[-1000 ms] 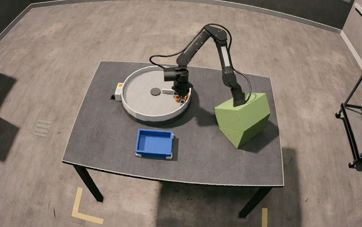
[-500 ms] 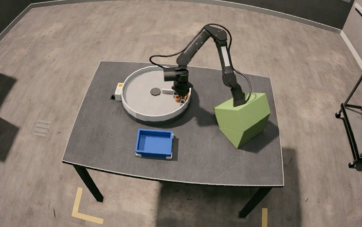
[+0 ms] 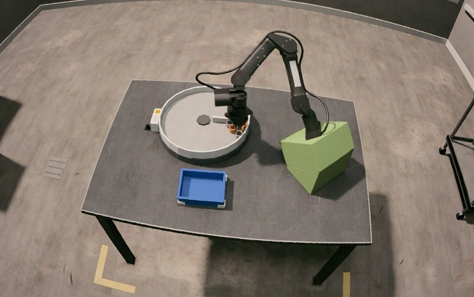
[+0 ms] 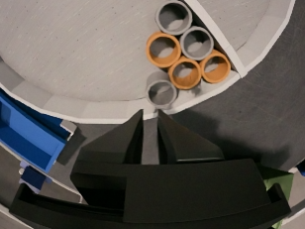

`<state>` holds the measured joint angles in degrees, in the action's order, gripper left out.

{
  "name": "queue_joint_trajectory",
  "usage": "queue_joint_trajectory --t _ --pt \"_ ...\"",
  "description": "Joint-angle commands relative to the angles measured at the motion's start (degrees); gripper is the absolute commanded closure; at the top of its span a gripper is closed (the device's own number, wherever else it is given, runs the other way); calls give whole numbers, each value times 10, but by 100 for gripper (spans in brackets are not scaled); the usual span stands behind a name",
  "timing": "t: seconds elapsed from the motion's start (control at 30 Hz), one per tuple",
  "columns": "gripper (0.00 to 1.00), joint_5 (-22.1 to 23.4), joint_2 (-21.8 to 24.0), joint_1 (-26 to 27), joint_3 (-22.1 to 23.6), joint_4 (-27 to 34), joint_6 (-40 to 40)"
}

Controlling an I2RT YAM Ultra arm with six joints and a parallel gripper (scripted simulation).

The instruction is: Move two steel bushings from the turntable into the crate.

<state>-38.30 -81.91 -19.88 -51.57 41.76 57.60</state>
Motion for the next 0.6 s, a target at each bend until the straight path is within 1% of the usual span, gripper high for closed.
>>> queue_joint_trajectory --t 0.0,0.23,0.57 --pt "87 -3 6 -3 1 -4 1" --pt "87 -3 -4 -2 -15 -2 0" --pt "87 -3 -7 -2 -16 -1 0"
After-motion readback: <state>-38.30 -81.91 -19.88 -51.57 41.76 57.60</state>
